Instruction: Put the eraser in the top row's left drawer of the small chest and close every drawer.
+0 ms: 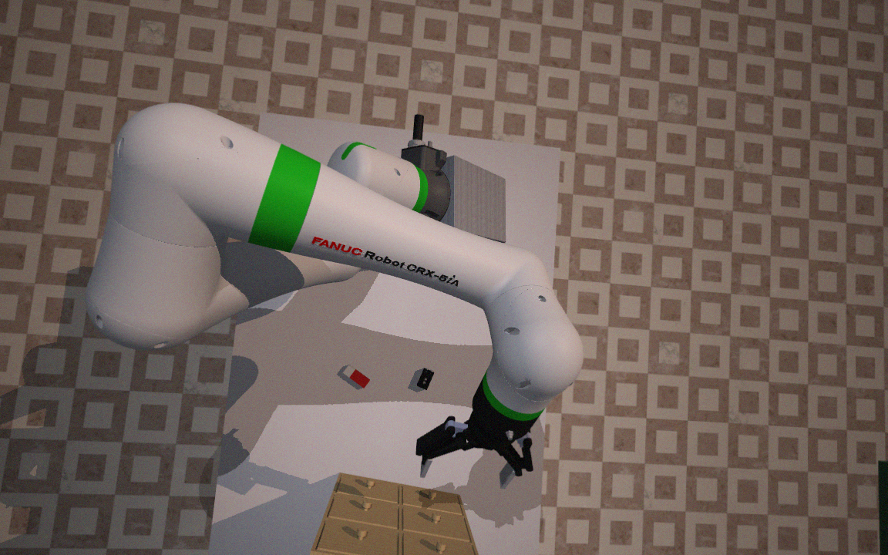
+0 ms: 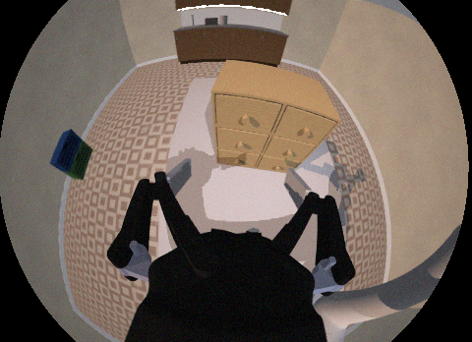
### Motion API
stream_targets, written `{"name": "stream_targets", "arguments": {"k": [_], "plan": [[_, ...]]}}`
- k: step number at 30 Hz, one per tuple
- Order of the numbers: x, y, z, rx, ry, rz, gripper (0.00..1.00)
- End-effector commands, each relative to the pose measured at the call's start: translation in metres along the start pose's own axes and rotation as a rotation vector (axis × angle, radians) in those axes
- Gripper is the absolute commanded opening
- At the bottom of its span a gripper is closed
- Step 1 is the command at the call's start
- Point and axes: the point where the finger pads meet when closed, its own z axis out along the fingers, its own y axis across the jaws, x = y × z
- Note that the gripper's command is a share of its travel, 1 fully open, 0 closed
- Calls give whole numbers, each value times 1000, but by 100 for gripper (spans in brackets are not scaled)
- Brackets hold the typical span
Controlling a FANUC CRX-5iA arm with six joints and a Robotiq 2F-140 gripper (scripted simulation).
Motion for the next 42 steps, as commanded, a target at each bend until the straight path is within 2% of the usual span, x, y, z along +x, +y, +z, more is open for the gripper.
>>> {"name": "stream_targets", "arguments": {"k": [1,6,7,32,42], "plan": [[7,5,24,-3,277,37,100],[6,4,26,0,427,53,100],[6,4,26,0,427,53,20],[6,4,27,0,428,53,20],[15,4,43,-2,428,53,20]]}}
